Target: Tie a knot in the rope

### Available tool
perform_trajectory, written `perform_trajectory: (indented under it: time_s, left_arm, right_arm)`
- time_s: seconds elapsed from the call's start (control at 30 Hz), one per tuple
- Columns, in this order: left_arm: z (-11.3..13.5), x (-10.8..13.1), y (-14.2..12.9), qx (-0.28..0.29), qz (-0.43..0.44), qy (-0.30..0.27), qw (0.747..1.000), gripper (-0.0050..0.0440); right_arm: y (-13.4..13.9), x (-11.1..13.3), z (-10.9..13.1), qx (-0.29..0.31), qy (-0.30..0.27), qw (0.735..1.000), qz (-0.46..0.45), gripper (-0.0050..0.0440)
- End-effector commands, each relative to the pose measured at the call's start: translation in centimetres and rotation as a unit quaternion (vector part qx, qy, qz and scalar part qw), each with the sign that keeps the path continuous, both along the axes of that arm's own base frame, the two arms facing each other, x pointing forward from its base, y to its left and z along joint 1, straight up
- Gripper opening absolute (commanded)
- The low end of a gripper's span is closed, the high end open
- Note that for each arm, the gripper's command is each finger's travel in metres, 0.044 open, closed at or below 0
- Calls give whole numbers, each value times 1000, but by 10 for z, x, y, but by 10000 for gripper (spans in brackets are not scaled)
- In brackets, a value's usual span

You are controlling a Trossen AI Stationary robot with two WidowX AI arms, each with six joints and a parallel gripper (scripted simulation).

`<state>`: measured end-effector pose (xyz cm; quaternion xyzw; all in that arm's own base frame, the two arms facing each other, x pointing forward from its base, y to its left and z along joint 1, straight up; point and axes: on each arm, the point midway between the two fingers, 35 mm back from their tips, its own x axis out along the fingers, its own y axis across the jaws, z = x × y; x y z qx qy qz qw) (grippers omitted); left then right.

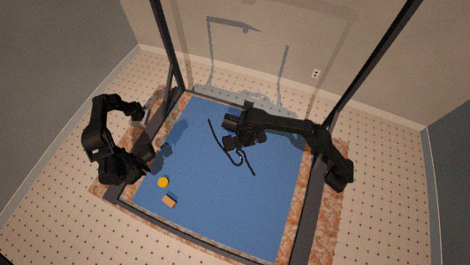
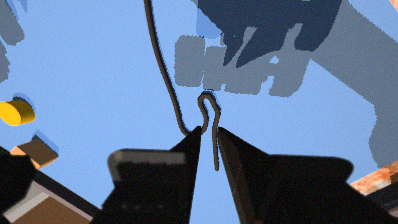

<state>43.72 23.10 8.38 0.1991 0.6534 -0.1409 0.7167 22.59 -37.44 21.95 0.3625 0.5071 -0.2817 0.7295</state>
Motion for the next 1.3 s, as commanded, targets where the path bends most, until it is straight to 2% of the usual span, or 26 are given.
perform_trajectory:
  time_s: [0.0, 0.8, 1.27]
  left_arm:
    - [21, -4, 3, 9, 9, -21, 1000, 85]
    - [5, -33, 13, -2, 33, -2, 999, 85]
    - [-9, -58, 21, -12, 53, 15, 998, 85]
  right_arm:
    - [2, 0, 13, -15, -9, 1000, 3, 85]
    - [2, 0, 13, -15, -9, 1000, 3, 85]
    - [2, 0, 13, -15, -9, 1000, 3, 85]
